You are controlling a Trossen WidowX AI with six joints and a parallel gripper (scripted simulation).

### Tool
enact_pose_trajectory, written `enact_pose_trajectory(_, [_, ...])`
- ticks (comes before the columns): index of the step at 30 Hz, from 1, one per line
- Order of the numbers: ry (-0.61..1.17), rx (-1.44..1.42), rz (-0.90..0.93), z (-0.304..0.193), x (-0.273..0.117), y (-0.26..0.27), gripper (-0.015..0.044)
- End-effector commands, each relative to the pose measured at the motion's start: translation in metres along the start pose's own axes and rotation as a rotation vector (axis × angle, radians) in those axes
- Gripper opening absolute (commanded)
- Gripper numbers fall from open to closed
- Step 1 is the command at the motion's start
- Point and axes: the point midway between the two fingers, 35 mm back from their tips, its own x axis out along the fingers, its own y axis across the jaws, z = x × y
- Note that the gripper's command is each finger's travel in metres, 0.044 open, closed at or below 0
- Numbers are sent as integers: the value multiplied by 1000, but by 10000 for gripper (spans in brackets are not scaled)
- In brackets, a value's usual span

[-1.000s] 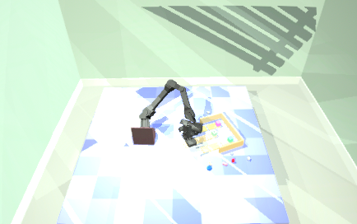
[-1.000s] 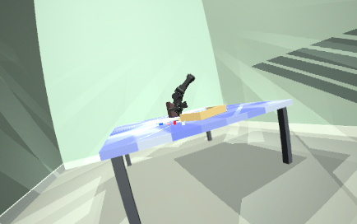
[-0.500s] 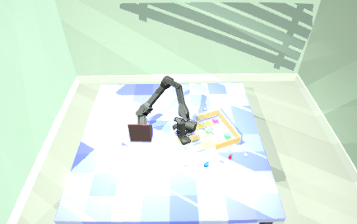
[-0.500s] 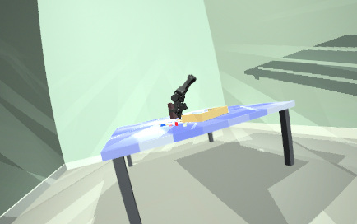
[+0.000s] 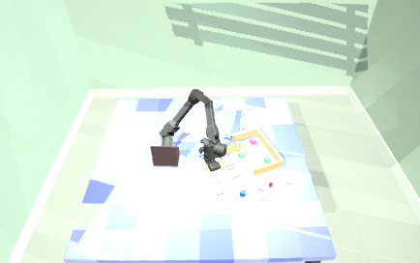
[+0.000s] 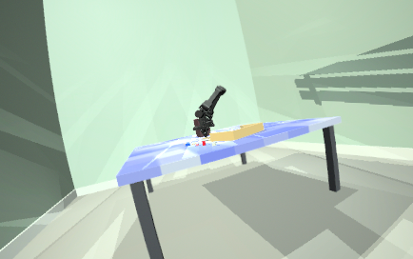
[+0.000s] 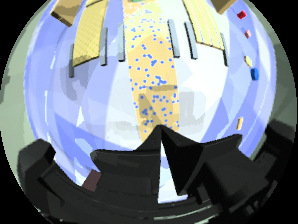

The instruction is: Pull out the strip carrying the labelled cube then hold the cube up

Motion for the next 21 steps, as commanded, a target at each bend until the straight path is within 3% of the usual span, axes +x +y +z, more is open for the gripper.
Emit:
enact_pose_trajectory(1, [22,3,9,-13,4,4,0])
enact_pose_trajectory(21, [23,4,8,-43,4,4,0])
